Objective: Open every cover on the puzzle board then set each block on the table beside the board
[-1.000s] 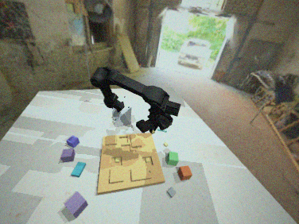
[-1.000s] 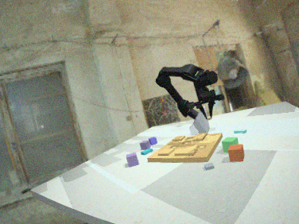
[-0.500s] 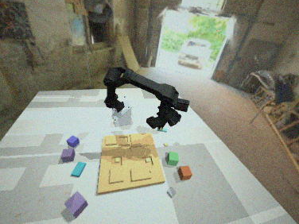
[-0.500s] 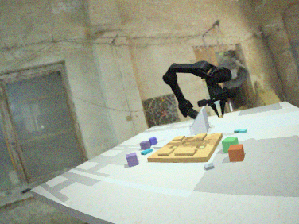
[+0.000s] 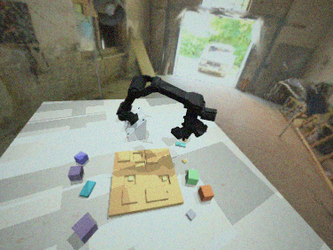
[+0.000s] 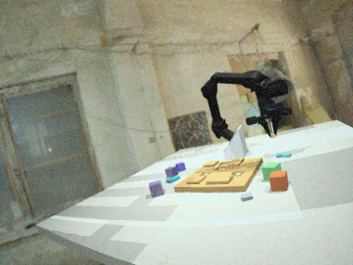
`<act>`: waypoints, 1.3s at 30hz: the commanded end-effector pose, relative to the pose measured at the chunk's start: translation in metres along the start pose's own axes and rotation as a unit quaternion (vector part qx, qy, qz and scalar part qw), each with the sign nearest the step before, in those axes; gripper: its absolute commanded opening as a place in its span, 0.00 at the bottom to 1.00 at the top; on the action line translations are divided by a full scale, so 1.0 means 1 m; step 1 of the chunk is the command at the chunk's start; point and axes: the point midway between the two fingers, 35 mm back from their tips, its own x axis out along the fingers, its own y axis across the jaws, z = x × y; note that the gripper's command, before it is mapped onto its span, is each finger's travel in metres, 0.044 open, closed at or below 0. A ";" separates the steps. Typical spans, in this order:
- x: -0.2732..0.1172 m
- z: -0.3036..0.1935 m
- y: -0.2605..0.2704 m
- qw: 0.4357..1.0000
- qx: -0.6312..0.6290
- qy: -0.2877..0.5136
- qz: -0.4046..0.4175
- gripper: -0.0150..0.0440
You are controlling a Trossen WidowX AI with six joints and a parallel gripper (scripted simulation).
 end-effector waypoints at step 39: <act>0.067 0.003 0.005 1.000 0.004 0.004 -0.001 0.39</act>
